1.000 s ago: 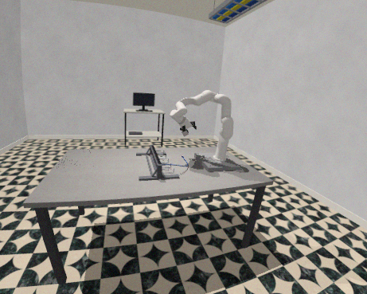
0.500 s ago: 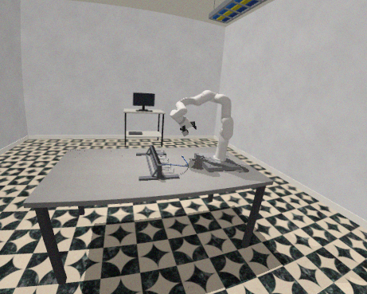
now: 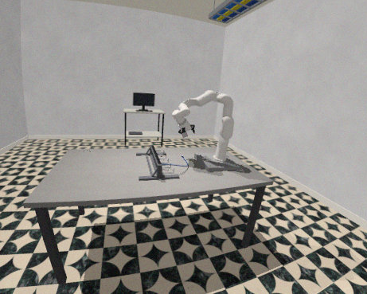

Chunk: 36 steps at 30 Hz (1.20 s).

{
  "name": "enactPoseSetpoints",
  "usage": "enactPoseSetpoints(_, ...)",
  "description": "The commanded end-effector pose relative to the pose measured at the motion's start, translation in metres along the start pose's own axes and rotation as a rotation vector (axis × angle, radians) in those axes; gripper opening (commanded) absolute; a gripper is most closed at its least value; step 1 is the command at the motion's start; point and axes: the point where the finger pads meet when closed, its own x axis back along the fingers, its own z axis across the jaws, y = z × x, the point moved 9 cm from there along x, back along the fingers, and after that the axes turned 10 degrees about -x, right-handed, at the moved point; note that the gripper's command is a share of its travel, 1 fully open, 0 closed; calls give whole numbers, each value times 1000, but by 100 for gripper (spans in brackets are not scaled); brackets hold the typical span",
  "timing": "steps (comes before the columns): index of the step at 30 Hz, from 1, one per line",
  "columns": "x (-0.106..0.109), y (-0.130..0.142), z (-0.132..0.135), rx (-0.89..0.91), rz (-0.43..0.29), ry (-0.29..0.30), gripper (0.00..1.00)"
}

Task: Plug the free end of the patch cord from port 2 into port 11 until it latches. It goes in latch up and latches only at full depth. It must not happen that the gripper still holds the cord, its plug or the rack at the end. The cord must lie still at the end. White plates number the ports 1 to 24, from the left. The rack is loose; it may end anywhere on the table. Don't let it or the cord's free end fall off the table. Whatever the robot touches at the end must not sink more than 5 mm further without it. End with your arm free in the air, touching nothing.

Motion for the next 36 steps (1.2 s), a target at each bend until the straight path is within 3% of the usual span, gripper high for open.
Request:
enactPoseSetpoints(1, -8, -4, 4, 37, 66, 68, 100)
enactPoseSetpoints(2, -8, -4, 4, 37, 66, 68, 100)
enactPoseSetpoints(4, -19, -12, 11, 86, 147, 149, 100)
enactPoseSetpoints(9, -27, -17, 15, 116, 196, 196, 100)
enactPoseSetpoints(10, -33, -21, 19, 139, 234, 237, 100)
enactPoseSetpoints(12, -33, -21, 19, 141, 238, 241, 100)
enactPoseSetpoints(13, -40, -25, 23, 168, 281, 281, 100)
enactPoseSetpoints(15, -41, -25, 23, 169, 283, 282, 100)
enactPoseSetpoints(16, -48, -29, 27, 193, 323, 324, 100)
enactPoseSetpoints(18, -48, -29, 27, 193, 323, 324, 100)
enactPoseSetpoints(21, -61, -37, 35, 238, 397, 394, 100)
enactPoseSetpoints(23, -61, -37, 36, 241, 401, 399, 100)
enactPoseSetpoints(24, -68, -40, 39, 258, 432, 433, 100)
enactPoseSetpoints(30, -80, -47, 47, 303, 503, 498, 100)
enactPoseSetpoints(36, -87, -50, 51, 317, 530, 531, 100)
